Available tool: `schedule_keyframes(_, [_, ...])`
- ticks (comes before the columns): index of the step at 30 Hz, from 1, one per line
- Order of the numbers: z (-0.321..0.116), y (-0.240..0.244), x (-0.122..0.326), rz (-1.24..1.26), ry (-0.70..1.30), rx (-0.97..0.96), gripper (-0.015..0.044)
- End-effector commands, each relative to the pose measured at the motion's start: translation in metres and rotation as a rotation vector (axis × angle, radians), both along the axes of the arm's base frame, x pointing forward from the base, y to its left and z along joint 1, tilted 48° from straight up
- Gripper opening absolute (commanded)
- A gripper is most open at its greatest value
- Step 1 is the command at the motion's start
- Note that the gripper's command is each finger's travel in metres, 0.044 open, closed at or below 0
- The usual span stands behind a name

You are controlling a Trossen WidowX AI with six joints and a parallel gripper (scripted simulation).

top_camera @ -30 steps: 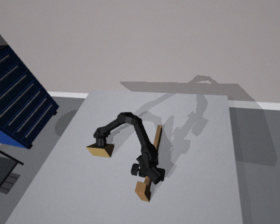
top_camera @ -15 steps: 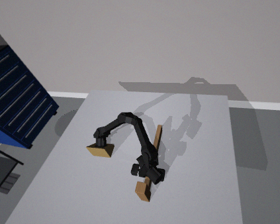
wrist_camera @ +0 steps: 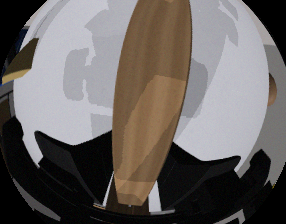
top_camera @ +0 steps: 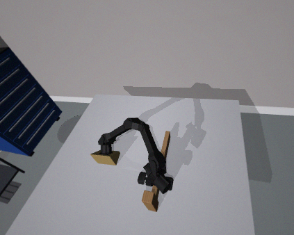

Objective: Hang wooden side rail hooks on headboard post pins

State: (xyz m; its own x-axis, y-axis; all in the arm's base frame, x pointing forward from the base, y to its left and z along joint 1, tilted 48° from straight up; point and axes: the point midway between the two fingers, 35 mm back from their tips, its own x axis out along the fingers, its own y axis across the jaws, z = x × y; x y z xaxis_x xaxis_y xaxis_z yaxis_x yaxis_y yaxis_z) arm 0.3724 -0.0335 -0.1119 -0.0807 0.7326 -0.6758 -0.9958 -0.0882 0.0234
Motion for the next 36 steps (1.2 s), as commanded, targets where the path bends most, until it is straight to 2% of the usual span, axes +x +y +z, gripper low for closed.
schedule_keyframes(1, [-0.001,-0.001,0.000,-0.005,0.000,-0.004,0.0000])
schedule_keyframes(15, [-0.003,0.000,0.000,-0.005,0.000,-0.004,0.0000])
schedule_keyframes(27, [-0.001,0.000,-0.001,-0.002,0.001,0.000,0.0315])
schedule_keyframes(31, [0.017,-0.020,0.002,-0.004,0.001,-0.004,0.0420])
schedule_keyframes(32, [0.022,-0.025,0.002,-0.004,0.001,-0.005,0.0440])
schedule_keyframes(36, [0.026,-0.030,0.002,-0.005,0.001,-0.006,0.0440])
